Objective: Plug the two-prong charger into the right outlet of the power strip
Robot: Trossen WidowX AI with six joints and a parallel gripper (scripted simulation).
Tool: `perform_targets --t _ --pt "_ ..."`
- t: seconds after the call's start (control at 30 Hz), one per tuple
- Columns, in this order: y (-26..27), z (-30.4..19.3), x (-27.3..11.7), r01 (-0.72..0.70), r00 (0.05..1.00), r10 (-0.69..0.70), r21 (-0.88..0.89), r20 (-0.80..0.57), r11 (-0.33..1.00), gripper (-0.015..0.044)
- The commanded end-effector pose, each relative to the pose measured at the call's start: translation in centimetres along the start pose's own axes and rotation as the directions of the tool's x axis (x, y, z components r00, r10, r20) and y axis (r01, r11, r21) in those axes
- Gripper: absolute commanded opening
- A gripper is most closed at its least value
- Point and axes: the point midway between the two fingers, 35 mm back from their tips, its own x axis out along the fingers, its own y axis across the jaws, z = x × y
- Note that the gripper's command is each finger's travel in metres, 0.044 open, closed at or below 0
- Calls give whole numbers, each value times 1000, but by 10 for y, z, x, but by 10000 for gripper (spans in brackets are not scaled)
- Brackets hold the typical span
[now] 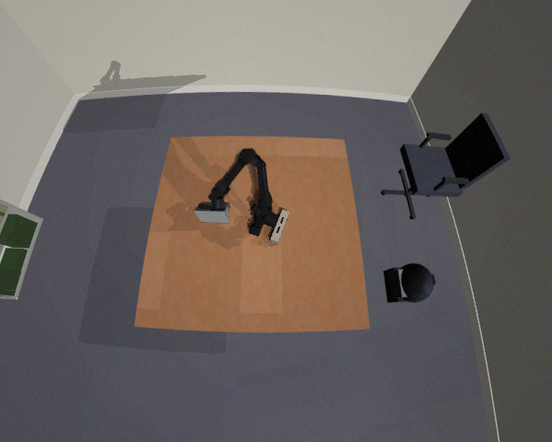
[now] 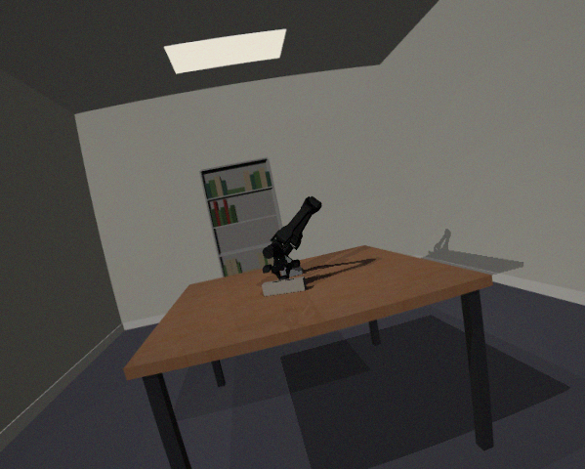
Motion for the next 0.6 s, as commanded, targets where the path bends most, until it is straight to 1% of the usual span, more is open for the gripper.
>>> perform_targets --t 0.0,0.57 --pt "-2 8 -1 2 1000 -3 14 6 1000 0" --pt "-5 26 -2 1 1000 -2 36 6 999 0"
